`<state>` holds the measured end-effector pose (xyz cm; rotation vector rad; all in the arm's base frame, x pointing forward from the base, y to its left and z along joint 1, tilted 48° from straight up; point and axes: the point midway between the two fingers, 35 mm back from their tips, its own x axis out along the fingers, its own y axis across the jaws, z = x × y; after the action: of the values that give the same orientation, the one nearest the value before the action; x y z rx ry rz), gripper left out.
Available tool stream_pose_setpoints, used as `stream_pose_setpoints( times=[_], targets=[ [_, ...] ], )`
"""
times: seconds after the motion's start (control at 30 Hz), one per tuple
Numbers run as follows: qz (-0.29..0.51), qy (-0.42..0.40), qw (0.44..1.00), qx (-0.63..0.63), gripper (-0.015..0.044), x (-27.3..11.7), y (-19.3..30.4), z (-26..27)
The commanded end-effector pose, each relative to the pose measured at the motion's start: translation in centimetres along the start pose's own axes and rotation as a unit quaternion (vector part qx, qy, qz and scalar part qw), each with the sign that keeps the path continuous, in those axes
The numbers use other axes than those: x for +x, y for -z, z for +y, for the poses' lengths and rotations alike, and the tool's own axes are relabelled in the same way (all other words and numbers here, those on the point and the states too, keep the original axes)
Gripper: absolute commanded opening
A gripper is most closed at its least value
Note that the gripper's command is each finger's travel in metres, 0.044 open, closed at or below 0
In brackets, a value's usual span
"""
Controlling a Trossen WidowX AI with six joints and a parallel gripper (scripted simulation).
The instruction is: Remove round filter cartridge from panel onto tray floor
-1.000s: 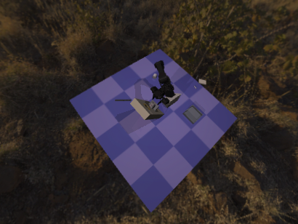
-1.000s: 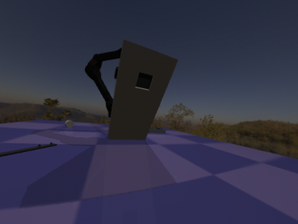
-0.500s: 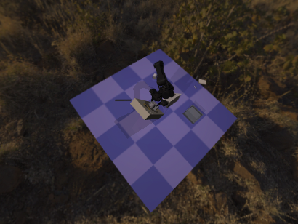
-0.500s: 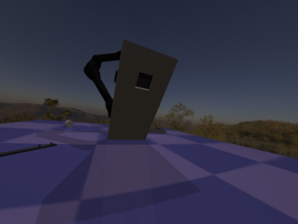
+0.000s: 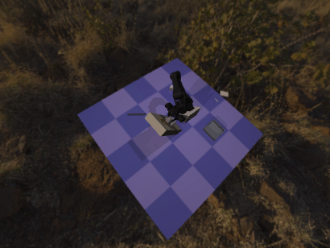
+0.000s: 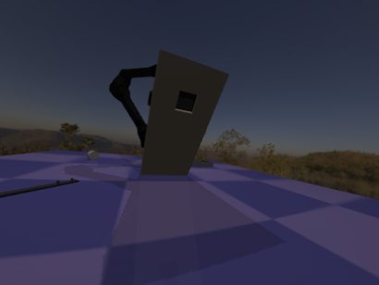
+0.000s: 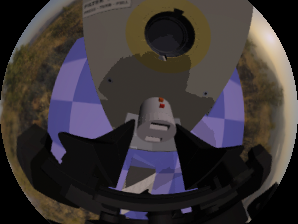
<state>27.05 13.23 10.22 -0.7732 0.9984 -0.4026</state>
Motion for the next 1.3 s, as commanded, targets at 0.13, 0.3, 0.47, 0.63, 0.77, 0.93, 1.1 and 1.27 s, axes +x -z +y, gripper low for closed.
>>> stream_pose_setpoints(
  times=[0.13, 0.3, 0.47, 0.63, 0.77, 0.93, 1.1, 1.27],
  targets=[
    [0.0, 0.0, 1.0, 0.001, 0.0186, 0.0, 0.0, 0.0],
    [0.0, 0.0, 1.0, 0.001, 0.0054, -0.1, -0.2, 0.0],
    [0.0, 0.001, 1.0, 0.0, 0.0, -0.8, -1.6, 0.0],
    [-0.002, 0.0, 1.0, -0.003, 0.0, -1.4, -2.3, 0.0],
    [-0.012, -0.008, 1.0, -0.017, 0.0, -3.8, -2.6, 0.1],
    [-0.024, -0.018, 0.999, -0.035, 0.0, -6.9, -2.7, 0.1],
    [-0.036, -0.026, 0.998, -0.053, 0.0, -9.8, -2.5, 0.0],
    [-0.036, -0.026, 0.998, -0.053, 0.0, -10.2, -2.6, 0.6]
  ],
)
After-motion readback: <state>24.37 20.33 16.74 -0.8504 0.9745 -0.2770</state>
